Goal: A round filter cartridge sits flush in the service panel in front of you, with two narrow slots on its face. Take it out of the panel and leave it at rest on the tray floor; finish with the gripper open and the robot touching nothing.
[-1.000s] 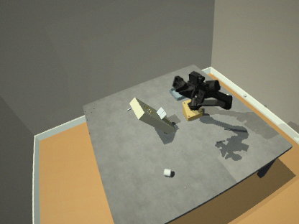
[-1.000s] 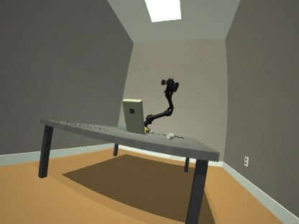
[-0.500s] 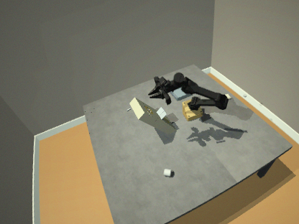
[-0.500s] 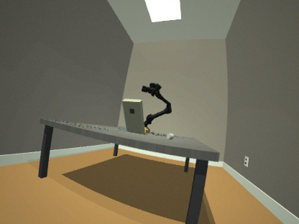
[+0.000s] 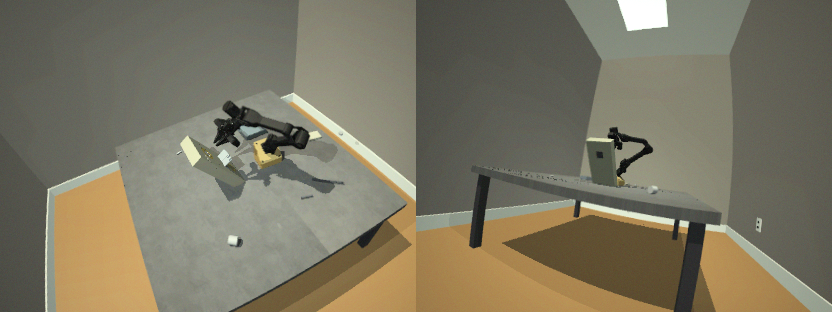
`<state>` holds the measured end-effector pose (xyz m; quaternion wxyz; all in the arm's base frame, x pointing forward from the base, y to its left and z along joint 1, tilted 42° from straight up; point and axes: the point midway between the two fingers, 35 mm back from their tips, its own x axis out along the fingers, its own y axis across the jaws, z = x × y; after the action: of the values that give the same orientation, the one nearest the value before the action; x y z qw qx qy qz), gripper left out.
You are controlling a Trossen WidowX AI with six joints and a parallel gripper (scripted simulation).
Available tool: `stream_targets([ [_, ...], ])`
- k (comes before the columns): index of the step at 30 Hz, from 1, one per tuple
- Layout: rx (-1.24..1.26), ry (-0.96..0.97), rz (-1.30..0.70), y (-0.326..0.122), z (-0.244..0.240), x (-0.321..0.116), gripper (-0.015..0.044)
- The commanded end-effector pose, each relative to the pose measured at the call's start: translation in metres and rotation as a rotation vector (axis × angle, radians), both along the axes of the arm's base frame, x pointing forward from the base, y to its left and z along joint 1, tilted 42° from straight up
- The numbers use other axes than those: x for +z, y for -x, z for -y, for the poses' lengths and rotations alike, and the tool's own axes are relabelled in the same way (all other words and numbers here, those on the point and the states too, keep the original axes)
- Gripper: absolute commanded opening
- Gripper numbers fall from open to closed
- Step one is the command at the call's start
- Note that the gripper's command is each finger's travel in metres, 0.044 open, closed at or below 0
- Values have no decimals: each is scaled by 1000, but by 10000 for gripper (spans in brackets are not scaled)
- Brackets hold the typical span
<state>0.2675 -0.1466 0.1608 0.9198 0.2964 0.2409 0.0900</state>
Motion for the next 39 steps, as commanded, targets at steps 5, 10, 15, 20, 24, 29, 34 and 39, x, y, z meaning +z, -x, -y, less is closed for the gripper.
stream_targets([
  [5,17,5,14,0,-2,-1,97],
  [10,19,7,11,-7,-4,-4,97],
  [15,20,8,9,-14,-6,-8,97],
  [20,20,9,8,-21,-8,-11,97],
  [24,20,9,9,-27,-11,-13,97],
  [29,19,8,11,-34,-14,-16,97],
  [34,18,7,14,-41,-17,-18,97],
  [39,17,5,19,-47,-20,-20,97],
])
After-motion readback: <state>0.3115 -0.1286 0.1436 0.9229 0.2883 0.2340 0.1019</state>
